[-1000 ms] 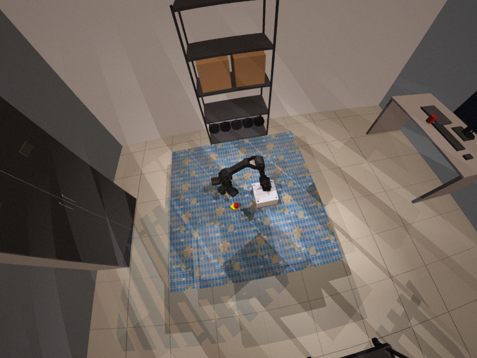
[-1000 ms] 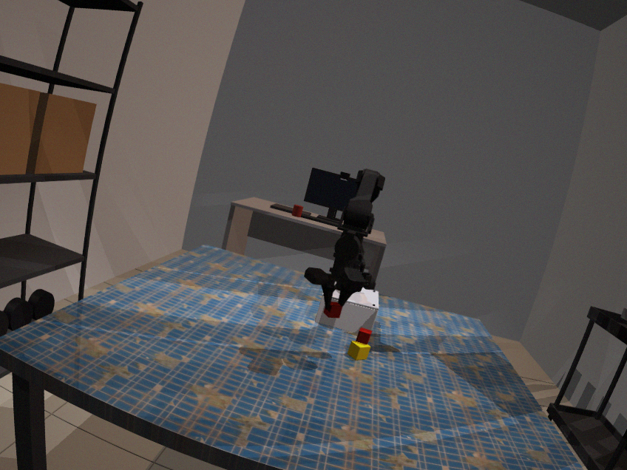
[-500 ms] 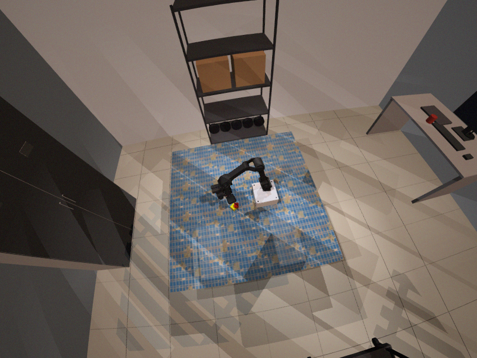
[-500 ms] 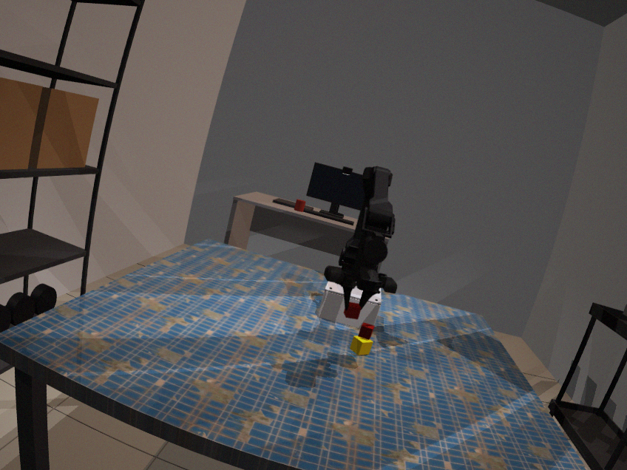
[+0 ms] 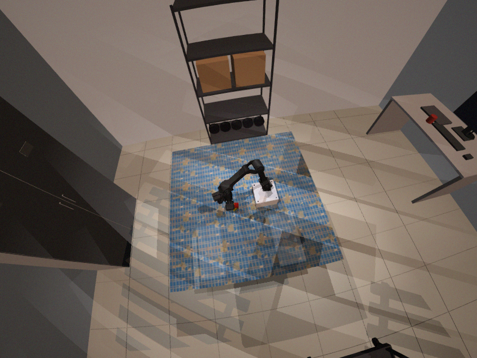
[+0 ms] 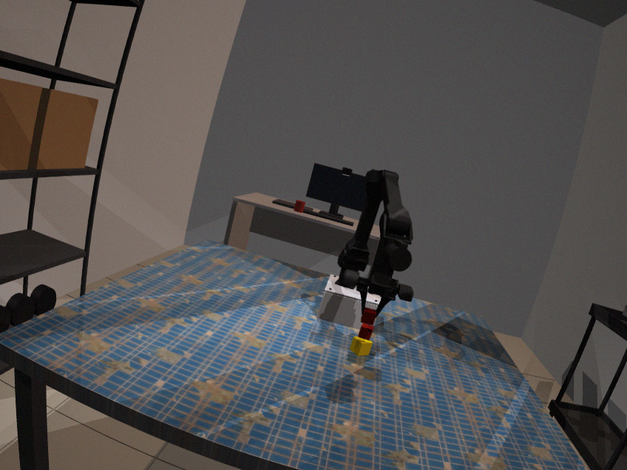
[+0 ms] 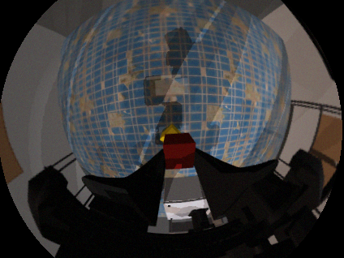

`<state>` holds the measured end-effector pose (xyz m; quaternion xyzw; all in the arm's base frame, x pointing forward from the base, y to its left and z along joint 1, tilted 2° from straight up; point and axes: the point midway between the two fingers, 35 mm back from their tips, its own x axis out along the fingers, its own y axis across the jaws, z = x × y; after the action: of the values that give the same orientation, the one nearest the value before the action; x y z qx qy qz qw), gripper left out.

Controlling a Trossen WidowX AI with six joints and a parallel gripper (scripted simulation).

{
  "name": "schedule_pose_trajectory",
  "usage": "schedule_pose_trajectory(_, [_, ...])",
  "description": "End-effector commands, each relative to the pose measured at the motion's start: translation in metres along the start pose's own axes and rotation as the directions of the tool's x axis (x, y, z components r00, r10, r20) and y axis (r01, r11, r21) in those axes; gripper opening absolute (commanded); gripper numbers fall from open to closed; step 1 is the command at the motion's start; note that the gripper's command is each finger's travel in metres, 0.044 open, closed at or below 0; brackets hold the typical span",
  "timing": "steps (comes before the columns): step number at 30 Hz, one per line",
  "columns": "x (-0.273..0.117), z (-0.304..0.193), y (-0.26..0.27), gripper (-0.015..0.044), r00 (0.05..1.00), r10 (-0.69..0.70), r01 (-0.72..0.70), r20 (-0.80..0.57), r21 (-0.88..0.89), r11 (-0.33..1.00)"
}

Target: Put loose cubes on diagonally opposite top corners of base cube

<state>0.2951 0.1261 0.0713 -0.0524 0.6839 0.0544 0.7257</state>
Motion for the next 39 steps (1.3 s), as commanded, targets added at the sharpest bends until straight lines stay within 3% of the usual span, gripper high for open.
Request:
schedule_pose_trajectory(1, [-0.002, 0.002, 0.005, 0.0105, 1.0, -0.006, 0.005, 0.009, 0.041, 0.999])
schedule_pose_trajectory(39, [0.053, 0.002, 0.006, 0.0105, 1.0, -0.006, 0.005, 0.009, 0.044, 0.999])
